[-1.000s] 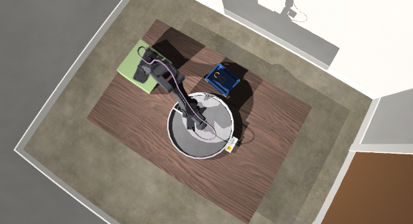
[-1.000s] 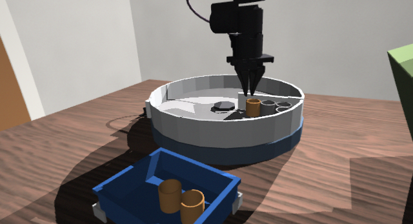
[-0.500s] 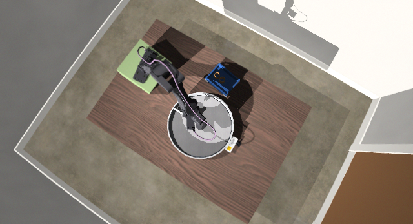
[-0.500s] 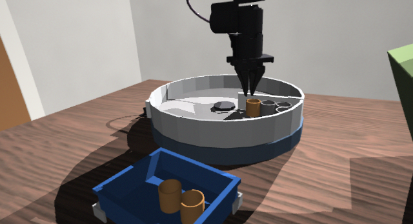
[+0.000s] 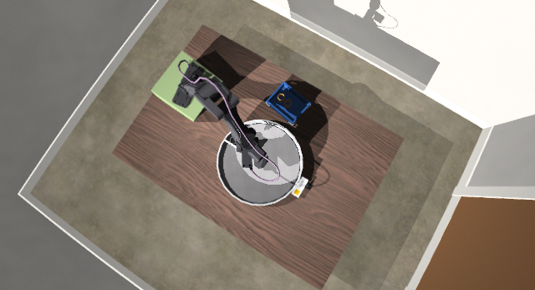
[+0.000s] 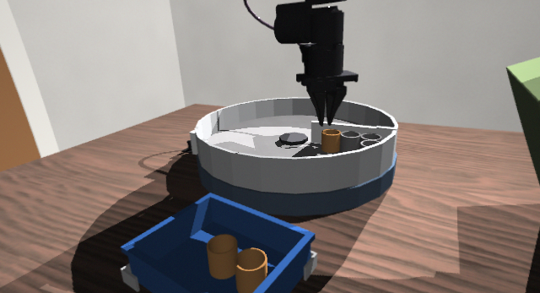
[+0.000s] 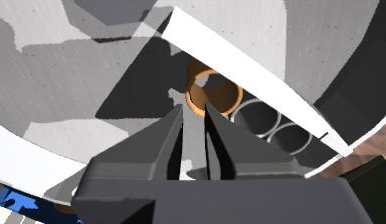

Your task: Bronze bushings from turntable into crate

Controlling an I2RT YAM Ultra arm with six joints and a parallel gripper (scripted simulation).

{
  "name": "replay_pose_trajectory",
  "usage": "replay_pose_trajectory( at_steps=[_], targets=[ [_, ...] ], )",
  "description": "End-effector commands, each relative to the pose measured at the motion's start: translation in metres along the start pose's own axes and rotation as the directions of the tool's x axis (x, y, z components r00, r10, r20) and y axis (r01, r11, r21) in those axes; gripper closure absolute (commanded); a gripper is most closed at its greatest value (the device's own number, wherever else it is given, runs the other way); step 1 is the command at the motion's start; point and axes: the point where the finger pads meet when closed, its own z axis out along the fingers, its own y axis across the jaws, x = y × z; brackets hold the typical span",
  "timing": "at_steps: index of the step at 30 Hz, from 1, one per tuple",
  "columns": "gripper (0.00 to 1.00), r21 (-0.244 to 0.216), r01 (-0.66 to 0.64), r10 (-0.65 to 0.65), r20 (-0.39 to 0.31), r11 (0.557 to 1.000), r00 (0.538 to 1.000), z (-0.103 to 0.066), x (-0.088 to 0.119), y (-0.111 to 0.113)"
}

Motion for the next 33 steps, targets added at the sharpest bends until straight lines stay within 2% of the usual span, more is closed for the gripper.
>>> replay_pose_trajectory(
  at_steps=[1, 3, 5, 9, 11, 33],
  targets=[
    [0.85, -0.036, 0.0, 0.002, 0.057, 0.999, 0.998, -0.017, -0.017, 0.013],
    [0.85, -0.045, 0.001, 0.002, 0.067, 0.999, 0.998, -0.015, -0.02, 0.015],
    [0.85, -0.02, -0.002, 0.003, 0.04, 1.0, 0.999, 0.0, -0.015, 0.009],
    [0.85, -0.02, -0.002, 0.003, 0.04, 1.0, 0.999, 0.006, -0.015, 0.01],
    [0.85, -0.045, 0.002, 0.001, 0.066, 0.999, 0.998, -0.006, -0.021, 0.017],
    [0.85, -0.041, 0.001, 0.001, 0.061, 0.999, 0.998, -0.006, -0.02, 0.016]
  ],
)
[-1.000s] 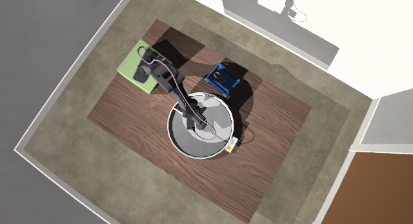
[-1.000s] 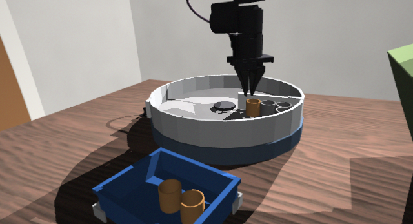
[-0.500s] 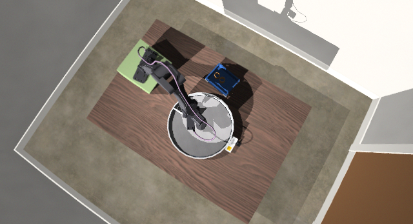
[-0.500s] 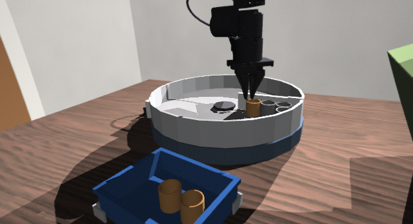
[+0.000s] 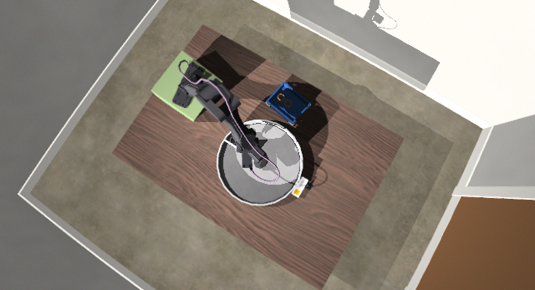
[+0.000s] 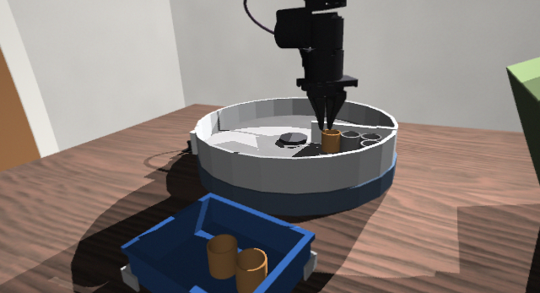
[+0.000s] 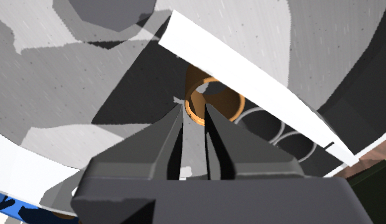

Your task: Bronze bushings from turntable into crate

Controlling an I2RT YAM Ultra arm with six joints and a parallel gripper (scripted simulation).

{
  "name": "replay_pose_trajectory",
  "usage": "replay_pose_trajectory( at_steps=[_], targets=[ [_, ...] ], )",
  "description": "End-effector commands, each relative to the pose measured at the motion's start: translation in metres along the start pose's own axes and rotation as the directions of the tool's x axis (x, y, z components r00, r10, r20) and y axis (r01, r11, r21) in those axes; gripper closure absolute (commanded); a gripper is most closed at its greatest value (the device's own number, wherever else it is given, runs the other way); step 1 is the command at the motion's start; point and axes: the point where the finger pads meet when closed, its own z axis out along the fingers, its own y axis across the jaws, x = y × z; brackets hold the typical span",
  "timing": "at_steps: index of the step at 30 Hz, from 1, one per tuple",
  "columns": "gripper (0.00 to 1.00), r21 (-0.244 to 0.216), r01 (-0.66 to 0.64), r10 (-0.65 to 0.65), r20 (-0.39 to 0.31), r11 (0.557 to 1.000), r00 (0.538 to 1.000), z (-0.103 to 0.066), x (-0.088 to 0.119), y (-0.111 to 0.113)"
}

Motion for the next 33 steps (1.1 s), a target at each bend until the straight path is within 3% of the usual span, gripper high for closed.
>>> replay_pose_trajectory(
  at_steps=[1, 13, 21, 23, 33],
  targets=[
    [0.85, -0.04, 0.001, 0.002, 0.061, 0.999, 0.998, -0.015, -0.019, 0.016],
    [0.85, -0.04, 0.001, 0.002, 0.061, 0.999, 0.998, -0.015, -0.019, 0.016],
    [0.85, -0.015, -0.002, 0.003, 0.032, 1.0, 0.999, 0.0, -0.013, 0.011],
    [0.85, -0.037, 0.001, 0.001, 0.056, 0.999, 0.998, -0.011, -0.018, 0.017],
    [0.85, -0.039, 0.001, 0.001, 0.058, 0.999, 0.998, -0.011, -0.019, 0.017]
  ],
)
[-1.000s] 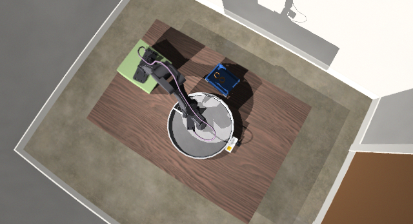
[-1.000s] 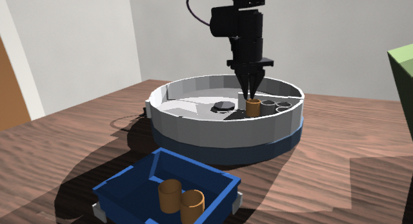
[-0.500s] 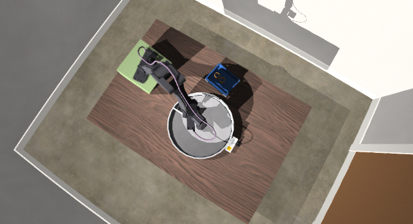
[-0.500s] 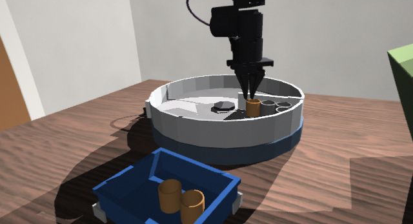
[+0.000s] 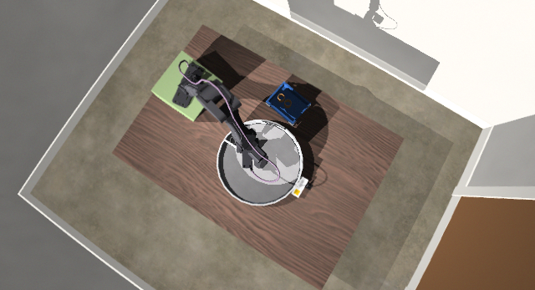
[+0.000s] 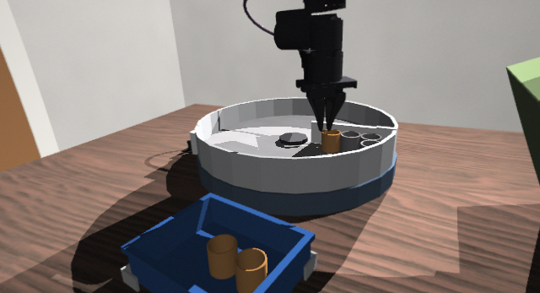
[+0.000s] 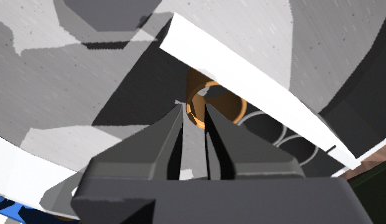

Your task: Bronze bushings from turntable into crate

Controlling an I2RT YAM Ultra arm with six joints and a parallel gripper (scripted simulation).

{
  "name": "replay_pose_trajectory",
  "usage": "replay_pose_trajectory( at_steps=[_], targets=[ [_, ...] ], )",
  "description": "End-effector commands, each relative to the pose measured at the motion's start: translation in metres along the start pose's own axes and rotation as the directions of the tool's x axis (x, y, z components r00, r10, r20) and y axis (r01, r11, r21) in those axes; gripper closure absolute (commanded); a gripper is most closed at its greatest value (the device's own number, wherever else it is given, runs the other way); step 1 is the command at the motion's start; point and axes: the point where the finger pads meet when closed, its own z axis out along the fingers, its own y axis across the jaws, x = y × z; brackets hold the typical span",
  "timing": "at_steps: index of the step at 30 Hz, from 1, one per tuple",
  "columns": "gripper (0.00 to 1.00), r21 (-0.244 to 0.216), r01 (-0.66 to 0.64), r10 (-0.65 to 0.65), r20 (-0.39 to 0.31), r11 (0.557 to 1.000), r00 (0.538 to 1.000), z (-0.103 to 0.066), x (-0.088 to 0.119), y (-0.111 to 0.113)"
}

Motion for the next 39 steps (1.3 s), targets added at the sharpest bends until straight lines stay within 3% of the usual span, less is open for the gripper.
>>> replay_pose_trajectory(
  at_steps=[1, 25, 34, 36, 37, 39],
  targets=[
    [0.85, -0.039, 0.001, 0.001, 0.058, 0.999, 0.998, -0.014, -0.018, 0.017],
    [0.85, -0.039, 0.001, 0.001, 0.058, 0.999, 0.998, -0.014, -0.018, 0.017],
    [0.85, -0.022, 0.003, -0.003, 0.036, 1.0, 0.999, 0.008, -0.011, 0.014],
    [0.85, -0.022, 0.003, -0.003, 0.036, 1.0, 0.999, 0.008, -0.011, 0.014],
    [0.85, -0.043, -0.003, 0.006, 0.064, 0.999, 0.998, -0.003, -0.021, 0.017],
    [0.85, -0.02, -0.006, 0.006, 0.038, 1.0, 0.999, 0.012, -0.014, 0.011]
  ],
)
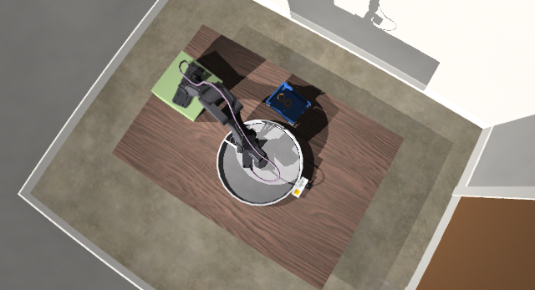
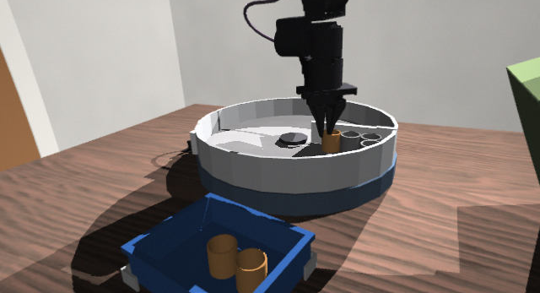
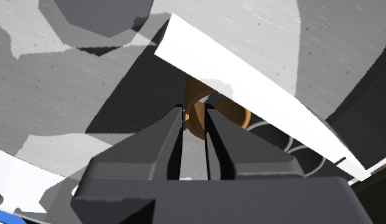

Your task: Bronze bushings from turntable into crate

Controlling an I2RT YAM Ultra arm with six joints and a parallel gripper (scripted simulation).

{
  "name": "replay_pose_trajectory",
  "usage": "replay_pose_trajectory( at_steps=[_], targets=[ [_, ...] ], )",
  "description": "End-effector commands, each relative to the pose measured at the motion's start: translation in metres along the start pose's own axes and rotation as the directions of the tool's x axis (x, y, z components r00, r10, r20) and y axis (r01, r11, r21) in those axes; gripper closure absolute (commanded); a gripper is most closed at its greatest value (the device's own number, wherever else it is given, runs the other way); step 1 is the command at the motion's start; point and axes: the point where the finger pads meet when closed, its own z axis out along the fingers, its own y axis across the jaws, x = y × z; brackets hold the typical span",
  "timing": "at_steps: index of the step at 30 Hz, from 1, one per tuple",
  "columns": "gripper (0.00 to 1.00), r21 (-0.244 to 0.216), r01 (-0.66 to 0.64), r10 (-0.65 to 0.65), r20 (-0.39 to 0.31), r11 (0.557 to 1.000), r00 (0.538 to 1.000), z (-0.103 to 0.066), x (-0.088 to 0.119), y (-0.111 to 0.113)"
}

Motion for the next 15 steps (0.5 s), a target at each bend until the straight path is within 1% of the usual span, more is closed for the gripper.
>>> replay_pose_trajectory(
  at_steps=[1, 4, 5, 6, 9, 15],
  targets=[
    [0.85, -0.022, -0.005, 0.006, 0.043, 1.0, 0.999, 0.001, -0.016, 0.012],
    [0.85, -0.022, -0.003, 0.004, 0.042, 1.0, 0.999, 0.004, -0.015, 0.012],
    [0.85, -0.039, 0.0, 0.003, 0.06, 0.999, 0.998, -0.004, -0.019, 0.017],
    [0.85, -0.045, 0.0, 0.003, 0.066, 0.999, 0.998, -0.007, -0.021, 0.019],
    [0.85, -0.038, -0.001, 0.003, 0.058, 0.999, 0.998, -0.007, -0.019, 0.017],
    [0.85, -0.038, 0.0, 0.003, 0.058, 0.999, 0.998, -0.007, -0.019, 0.017]
  ],
)
